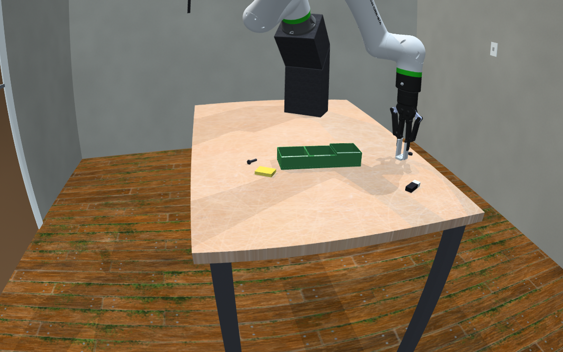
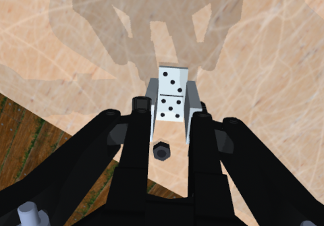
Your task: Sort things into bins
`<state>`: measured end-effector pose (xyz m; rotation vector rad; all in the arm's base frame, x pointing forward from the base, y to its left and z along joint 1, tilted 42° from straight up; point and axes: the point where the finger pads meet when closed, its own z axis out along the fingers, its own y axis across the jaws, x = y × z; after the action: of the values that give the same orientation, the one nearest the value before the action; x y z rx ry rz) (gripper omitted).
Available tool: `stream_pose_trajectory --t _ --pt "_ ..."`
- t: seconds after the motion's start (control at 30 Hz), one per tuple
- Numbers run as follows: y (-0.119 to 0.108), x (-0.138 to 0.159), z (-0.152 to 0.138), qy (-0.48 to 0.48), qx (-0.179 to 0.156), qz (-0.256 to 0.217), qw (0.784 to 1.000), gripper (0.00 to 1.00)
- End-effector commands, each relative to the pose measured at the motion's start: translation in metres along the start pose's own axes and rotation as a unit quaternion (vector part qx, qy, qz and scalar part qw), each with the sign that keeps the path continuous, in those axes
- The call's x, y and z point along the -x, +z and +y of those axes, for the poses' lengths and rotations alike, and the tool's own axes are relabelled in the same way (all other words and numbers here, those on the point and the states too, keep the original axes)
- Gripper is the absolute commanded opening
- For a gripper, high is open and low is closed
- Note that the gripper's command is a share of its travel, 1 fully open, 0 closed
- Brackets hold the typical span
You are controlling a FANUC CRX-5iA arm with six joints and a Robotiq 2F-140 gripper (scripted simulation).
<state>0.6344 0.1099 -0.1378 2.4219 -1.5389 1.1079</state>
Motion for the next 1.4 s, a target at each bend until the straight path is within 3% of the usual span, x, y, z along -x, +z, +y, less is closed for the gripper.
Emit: stream_pose_trajectory --t 0.0,0.83,1.37 --pt "0.0 0.0 0.0 0.0 0.0 0.0 1.0 0.21" --pt "0.0 0.0 0.0 0.0 0.0 0.0 1.0 0.21" --pt "-0.047 0.0 0.0 0.0 0.0 0.0 1.0 0.21"
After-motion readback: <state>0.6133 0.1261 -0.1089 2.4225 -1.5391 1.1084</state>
